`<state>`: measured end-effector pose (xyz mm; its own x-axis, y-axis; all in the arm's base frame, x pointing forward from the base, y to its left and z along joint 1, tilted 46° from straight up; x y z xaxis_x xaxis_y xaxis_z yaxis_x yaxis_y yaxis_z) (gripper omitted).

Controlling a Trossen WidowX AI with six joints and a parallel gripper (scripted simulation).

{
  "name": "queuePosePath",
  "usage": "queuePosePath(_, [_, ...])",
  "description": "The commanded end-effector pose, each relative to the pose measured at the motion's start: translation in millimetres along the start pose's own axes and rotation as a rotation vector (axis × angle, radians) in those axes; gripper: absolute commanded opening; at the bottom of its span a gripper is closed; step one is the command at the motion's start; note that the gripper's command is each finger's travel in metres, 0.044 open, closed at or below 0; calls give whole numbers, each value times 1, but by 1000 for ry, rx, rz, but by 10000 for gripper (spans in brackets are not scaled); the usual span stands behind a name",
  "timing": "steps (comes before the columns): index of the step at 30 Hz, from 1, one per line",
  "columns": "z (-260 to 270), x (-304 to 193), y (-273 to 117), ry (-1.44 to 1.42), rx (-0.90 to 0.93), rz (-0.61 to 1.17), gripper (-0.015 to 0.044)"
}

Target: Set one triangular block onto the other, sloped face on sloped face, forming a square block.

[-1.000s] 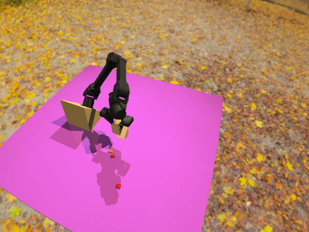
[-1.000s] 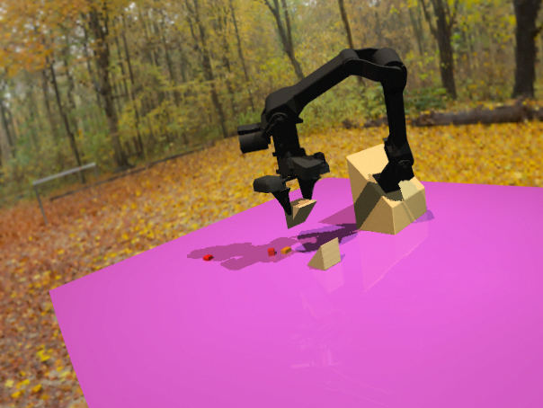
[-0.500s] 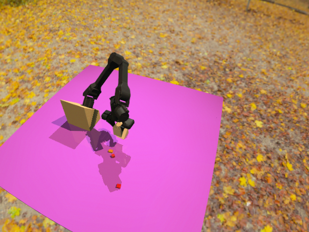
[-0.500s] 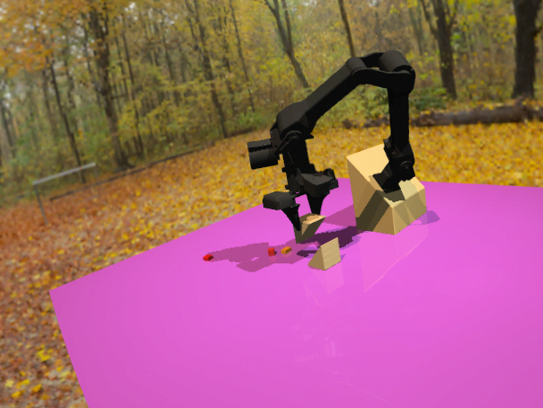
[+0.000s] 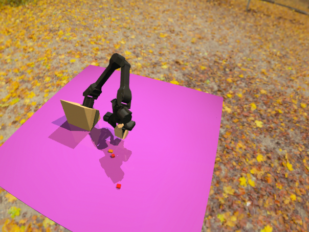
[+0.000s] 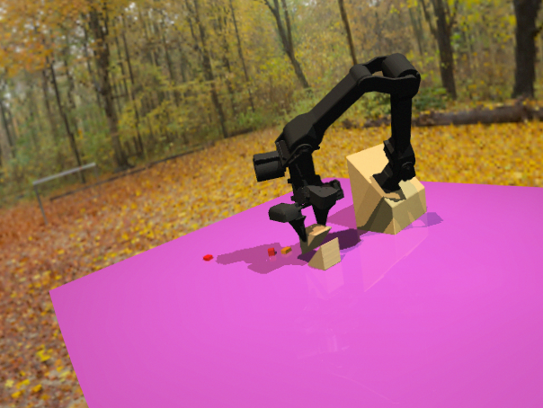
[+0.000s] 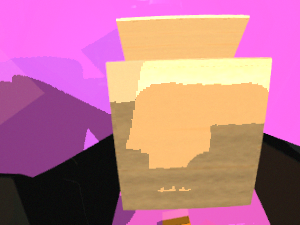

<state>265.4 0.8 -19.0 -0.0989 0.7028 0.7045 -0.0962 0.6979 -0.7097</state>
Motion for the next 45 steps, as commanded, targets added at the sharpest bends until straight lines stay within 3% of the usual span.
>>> queuePosePath(1, [0, 1, 1, 1, 0, -1, 0])
queuePosePath(45, [-1, 11, 23, 2, -1, -3, 0])
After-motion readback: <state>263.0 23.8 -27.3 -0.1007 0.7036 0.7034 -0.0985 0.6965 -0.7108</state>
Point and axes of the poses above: the point midway between the two fingers, 35 mm back from their tips, its own y axis out along the fingers, its own z axis across the jaws, x = y × z, the point moved 4 cm from there along -y, back along the fingers, and after that the axes turned 2 degrees about -y, right-handed, at the moved point
